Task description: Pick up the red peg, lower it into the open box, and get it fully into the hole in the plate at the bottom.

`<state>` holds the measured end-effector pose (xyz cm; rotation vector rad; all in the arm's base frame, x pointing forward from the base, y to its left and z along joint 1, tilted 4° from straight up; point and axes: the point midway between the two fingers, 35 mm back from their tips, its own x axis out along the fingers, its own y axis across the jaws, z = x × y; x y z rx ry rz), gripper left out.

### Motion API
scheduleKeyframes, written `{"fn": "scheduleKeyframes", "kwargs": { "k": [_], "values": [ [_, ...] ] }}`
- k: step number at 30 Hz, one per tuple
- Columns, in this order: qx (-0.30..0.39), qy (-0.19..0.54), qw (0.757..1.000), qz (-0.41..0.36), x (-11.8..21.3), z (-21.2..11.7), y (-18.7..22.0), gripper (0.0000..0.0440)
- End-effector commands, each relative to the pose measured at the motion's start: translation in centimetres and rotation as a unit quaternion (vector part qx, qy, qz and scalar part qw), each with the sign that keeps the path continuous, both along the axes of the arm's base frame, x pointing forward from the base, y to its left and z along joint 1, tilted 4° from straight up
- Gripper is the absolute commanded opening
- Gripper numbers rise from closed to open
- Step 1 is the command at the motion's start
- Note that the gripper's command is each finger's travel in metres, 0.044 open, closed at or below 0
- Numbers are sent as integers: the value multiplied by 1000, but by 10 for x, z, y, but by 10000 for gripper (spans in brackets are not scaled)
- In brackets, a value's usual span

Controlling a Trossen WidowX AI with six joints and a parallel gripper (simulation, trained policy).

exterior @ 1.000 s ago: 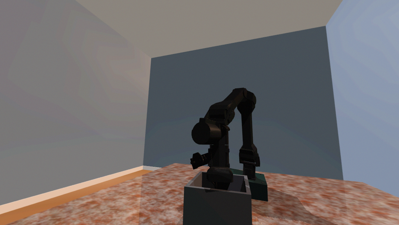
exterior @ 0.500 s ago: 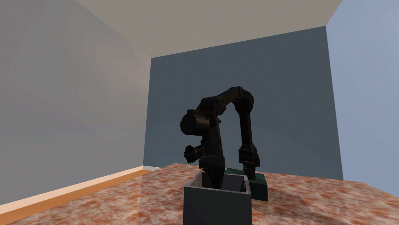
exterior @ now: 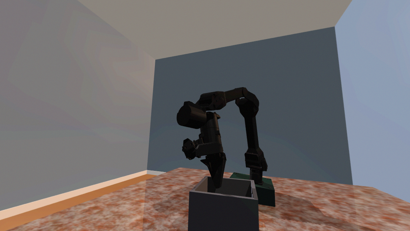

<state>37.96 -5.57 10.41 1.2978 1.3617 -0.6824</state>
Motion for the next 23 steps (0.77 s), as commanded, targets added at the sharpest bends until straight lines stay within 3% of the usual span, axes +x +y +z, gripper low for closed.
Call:
{"fn": "scheduleKeyframes", "kwargs": {
  "k": [1,23],
  "values": [
    [8,-16,1000,4,6,7,-5,161],
    [25,-117,992,50,48,28,-33,137]
  ]
}}
